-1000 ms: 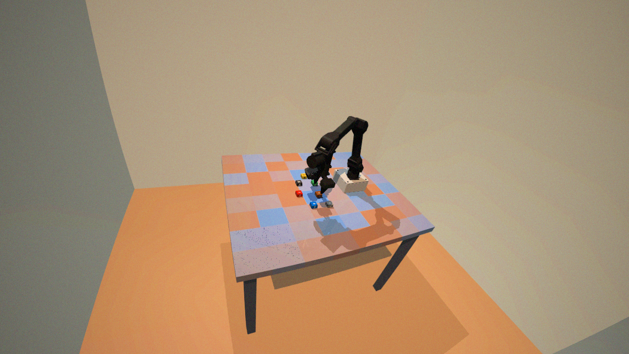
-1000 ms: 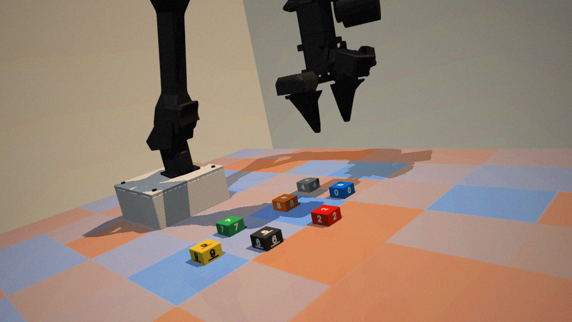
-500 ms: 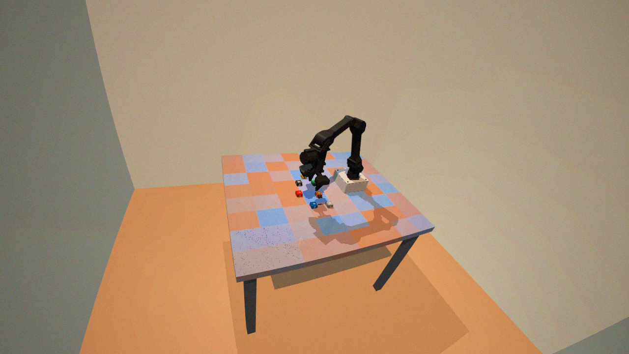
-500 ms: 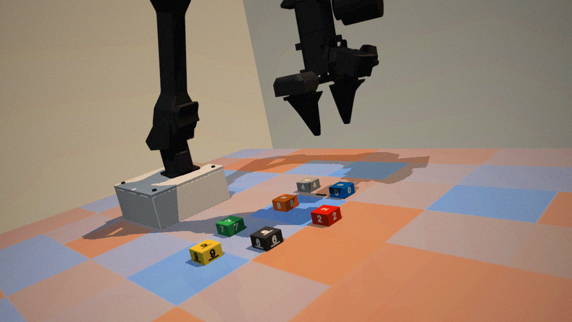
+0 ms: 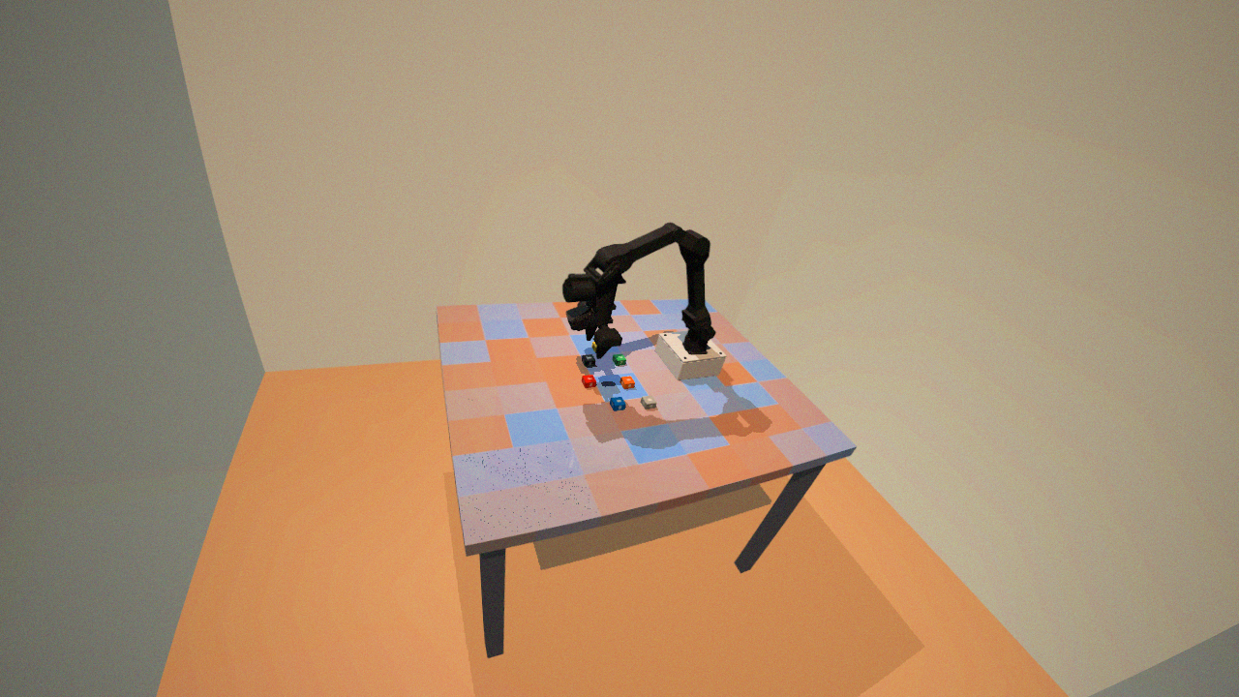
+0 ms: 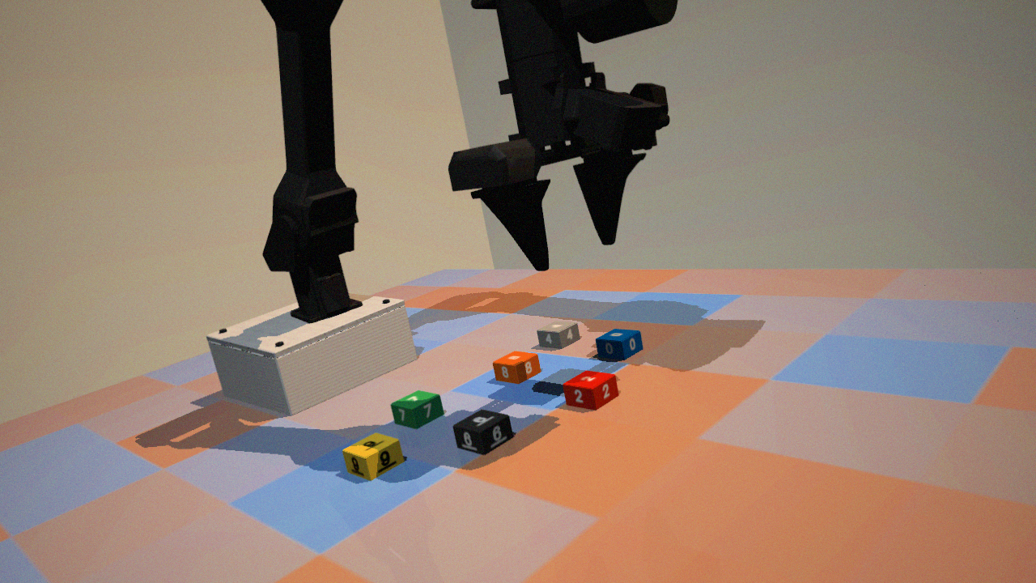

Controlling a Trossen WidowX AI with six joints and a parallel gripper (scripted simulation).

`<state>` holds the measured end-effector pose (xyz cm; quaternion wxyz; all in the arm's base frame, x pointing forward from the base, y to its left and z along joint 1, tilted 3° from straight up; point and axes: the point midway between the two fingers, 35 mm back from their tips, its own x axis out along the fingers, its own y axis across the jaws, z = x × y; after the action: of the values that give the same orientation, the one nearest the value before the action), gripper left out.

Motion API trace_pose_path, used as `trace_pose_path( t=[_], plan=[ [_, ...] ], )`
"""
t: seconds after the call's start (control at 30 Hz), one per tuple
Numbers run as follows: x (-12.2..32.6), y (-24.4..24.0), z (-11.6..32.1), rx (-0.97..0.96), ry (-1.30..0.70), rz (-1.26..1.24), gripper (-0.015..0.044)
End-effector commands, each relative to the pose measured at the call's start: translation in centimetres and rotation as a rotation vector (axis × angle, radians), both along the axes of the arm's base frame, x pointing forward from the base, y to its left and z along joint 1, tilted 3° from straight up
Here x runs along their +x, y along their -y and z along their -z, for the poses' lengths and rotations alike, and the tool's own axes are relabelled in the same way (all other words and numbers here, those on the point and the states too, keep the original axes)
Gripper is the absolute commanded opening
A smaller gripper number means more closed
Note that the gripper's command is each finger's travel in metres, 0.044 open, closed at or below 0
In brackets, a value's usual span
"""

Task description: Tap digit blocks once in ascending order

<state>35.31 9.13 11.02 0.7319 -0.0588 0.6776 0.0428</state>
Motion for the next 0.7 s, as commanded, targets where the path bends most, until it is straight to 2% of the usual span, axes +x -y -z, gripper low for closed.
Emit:
trace_pose_path(
  t=[0.0,0.37,0.57,0.67],
  plan=[
    [0.1,-0.1,-0.1,0.003,-0.001,-0.008,0.04],
    [0.1,0.2,-0.1,0.003,-0.001,-0.008,0.04],
    [-1.8,9.1,0.0,-0.005,-0.002,-0.008,0.04],
    [-2.2,10.1,0.0,-0.006,-0.002,-0.008,0.04]
  ],
)
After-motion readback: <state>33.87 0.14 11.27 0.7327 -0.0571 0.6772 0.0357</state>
